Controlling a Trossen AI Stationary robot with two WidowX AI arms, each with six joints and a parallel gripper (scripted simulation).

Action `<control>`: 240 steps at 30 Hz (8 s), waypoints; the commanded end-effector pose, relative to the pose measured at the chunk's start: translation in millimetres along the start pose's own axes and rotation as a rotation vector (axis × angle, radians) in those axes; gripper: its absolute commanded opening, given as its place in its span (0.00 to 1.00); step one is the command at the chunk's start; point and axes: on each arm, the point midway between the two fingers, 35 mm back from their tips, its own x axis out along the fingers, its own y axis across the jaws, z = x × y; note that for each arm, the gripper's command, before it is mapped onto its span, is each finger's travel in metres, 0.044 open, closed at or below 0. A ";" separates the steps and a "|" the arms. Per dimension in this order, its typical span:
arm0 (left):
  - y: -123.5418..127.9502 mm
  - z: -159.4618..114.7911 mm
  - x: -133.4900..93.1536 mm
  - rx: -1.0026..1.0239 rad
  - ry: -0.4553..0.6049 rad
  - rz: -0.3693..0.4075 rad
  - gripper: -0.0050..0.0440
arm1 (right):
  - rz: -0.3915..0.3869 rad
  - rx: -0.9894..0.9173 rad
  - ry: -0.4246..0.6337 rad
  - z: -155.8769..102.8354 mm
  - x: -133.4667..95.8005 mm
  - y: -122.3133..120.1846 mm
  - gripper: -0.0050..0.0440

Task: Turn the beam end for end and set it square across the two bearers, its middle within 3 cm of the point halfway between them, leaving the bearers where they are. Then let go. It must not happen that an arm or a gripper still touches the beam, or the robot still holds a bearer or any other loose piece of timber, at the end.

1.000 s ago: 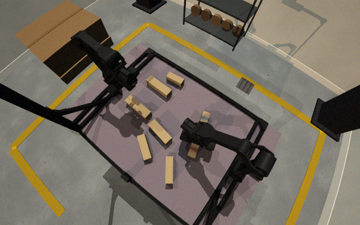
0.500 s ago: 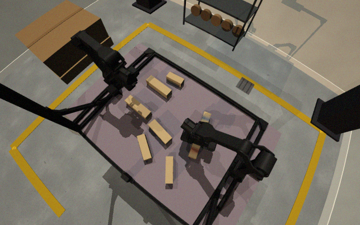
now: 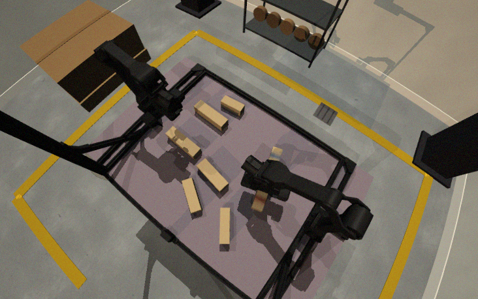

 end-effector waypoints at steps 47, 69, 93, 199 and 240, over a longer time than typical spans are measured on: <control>0.0 -0.2 -0.1 0.004 0.002 0.000 1.00 | 0.026 -0.102 -0.011 4.9 -39.7 9.1 0.10; 0.0 -0.2 -0.1 0.004 0.002 0.000 1.00 | 0.025 -0.302 -0.014 11.9 -40.0 19.8 0.10; 0.0 -0.2 -0.1 0.004 0.002 0.000 1.00 | 0.024 -0.521 -0.017 19.5 -40.5 31.6 0.10; 0.0 -0.2 -0.1 0.004 0.002 0.000 1.00 | 0.017 -1.237 -0.025 70.2 -43.8 109.0 0.10; 0.0 -0.2 -0.1 0.004 0.002 0.000 1.00 | 0.017 -1.260 -0.026 79.6 -10.7 123.8 0.10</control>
